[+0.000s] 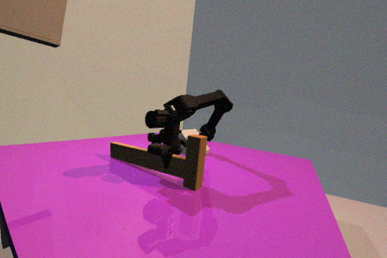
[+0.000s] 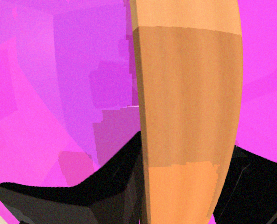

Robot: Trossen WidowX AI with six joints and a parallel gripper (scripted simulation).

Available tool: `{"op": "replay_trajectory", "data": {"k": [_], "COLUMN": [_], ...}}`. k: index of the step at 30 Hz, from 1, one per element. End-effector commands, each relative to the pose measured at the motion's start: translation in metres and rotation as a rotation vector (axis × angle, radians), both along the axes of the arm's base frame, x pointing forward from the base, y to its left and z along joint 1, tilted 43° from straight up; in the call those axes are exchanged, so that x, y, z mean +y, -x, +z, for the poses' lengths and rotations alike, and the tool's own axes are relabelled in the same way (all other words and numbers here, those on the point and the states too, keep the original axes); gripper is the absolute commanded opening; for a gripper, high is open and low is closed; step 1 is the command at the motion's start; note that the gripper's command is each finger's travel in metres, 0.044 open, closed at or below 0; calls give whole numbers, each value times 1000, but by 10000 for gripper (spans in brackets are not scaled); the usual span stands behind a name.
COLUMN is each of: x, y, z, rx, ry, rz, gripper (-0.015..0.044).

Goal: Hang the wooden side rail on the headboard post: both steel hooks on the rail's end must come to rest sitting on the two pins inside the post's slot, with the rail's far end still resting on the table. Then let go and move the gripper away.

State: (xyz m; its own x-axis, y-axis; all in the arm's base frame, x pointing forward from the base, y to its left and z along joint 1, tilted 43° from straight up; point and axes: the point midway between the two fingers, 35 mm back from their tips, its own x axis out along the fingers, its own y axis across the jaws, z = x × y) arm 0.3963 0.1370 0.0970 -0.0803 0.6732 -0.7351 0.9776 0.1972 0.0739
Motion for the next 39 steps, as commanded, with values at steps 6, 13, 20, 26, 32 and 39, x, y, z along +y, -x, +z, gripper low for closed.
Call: {"op": "replay_trajectory", "data": {"k": [6, 13, 20, 26, 32, 39], "x": [-1, 0, 0, -3, -27, -27], "y": [-2, 0, 0, -1, -3, -3], "z": [6, -1, -1, 3, 28, 28], "rx": [-19, 0, 0, -3, -19, -19], "ry": [-14, -1, -1, -3, -12, -12], "rz": [-8, -3, -3, -4, -8, -8], "gripper": [0, 26, 210, 368, 440, 440]}}
